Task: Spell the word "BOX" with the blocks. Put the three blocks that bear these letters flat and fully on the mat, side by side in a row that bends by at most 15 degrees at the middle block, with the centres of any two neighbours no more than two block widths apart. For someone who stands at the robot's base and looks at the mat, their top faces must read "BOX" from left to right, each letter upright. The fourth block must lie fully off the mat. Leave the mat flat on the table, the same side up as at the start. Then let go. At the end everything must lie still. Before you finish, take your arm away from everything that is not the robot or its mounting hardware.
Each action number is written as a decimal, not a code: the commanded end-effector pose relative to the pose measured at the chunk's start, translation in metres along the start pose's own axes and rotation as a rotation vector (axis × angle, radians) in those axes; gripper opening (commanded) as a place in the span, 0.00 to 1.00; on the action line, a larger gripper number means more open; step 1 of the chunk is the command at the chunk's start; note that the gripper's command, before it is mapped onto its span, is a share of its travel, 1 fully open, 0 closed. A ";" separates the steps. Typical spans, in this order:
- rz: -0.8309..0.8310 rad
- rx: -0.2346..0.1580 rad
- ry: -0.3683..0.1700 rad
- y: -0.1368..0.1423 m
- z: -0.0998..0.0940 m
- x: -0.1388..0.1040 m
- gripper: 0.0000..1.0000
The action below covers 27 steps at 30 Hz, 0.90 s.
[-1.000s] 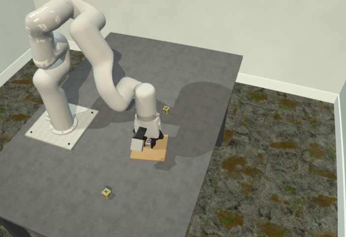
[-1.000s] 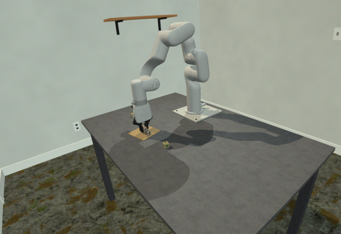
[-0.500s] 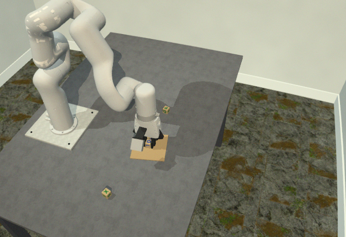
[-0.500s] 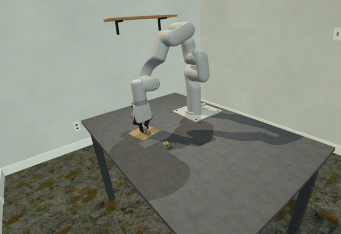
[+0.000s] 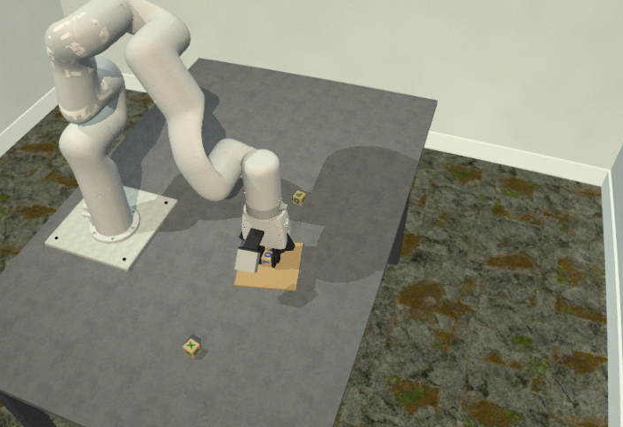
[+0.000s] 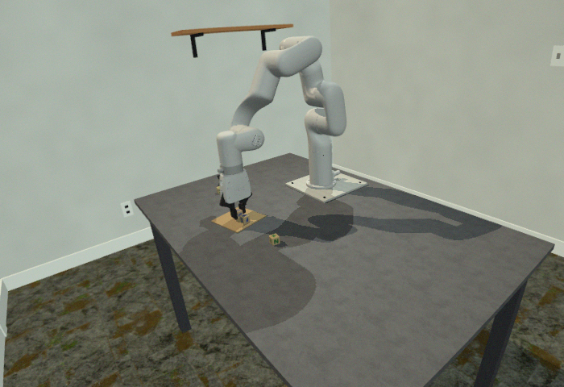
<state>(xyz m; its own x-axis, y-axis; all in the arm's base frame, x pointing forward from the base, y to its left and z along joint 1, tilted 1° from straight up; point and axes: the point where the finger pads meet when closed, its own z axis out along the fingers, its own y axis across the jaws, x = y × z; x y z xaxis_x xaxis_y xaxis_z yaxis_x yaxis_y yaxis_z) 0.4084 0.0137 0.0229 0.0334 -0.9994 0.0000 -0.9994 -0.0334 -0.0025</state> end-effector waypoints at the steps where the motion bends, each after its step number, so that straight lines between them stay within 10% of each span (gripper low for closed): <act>1: 0.000 0.003 0.000 -0.001 -0.001 0.000 0.21; 27: 0.000 0.003 0.000 -0.001 0.003 0.000 0.21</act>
<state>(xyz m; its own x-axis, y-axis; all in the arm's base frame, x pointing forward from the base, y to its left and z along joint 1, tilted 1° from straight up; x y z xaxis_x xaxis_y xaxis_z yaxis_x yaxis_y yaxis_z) 0.4084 0.0138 0.0195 0.0338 -0.9994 0.0000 -0.9994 -0.0338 -0.0025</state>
